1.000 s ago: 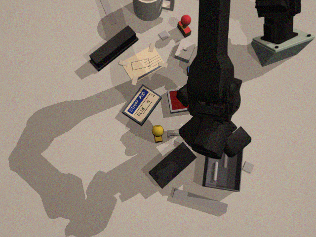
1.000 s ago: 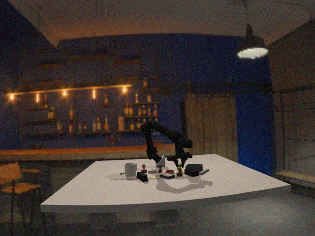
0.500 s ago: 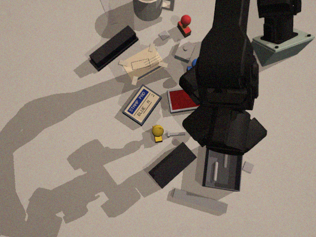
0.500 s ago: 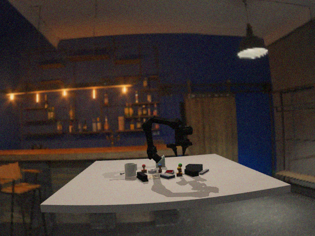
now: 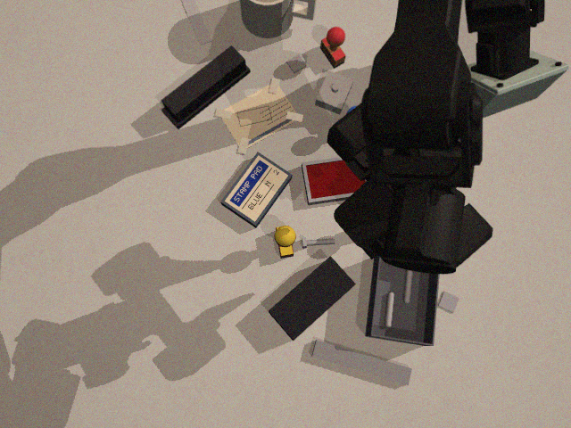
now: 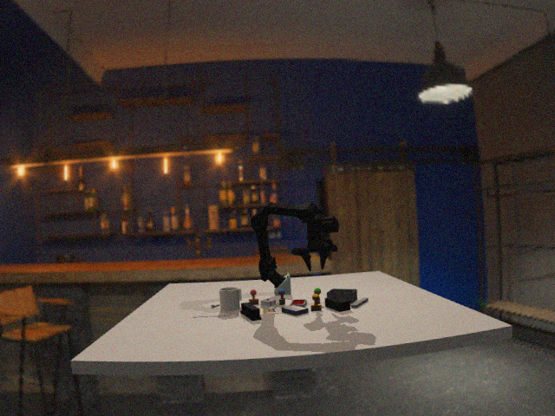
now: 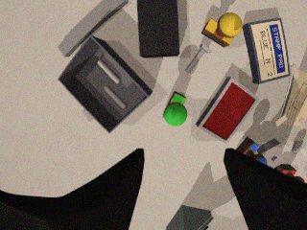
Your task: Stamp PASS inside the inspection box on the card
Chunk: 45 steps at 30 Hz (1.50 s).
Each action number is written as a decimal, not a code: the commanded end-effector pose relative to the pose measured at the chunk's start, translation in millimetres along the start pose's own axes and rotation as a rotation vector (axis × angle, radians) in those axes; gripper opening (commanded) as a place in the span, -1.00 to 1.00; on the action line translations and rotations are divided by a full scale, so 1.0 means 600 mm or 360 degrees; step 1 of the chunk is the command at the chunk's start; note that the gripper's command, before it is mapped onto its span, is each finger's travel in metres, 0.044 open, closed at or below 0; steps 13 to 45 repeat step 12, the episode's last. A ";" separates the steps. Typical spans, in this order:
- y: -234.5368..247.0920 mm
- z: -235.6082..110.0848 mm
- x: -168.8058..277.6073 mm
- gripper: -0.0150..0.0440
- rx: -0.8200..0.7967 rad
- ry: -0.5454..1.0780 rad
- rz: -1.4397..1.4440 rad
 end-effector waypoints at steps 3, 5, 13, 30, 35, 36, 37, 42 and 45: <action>0.000 -0.001 0.000 0.42 -0.0001 -0.0001 0.0001; 0.000 -0.001 0.000 0.42 -0.0001 -0.0001 0.0001; 0.000 -0.001 0.000 0.42 -0.0001 -0.0001 0.0001; 0.000 -0.001 0.000 0.42 -0.0001 -0.0001 0.0001; 0.000 -0.001 0.000 0.42 -0.0001 -0.0001 0.0001; 0.000 -0.001 0.000 0.42 -0.0001 -0.0001 0.0001; 0.000 -0.001 0.000 0.42 -0.0001 -0.0001 0.0001; 0.000 -0.001 0.000 0.42 -0.0001 -0.0001 0.0001; 0.000 -0.001 0.000 0.42 -0.0001 -0.0001 0.0001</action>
Point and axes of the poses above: the point midway between the two fingers, 35 mm back from their tips, its own z axis out along the fingers, its own y axis across the jaws, x = y × z, the point moved 6 cm from there along -z, back along the fingers, and after that the axes turned 2 degrees about z, right-handed, at the moved point
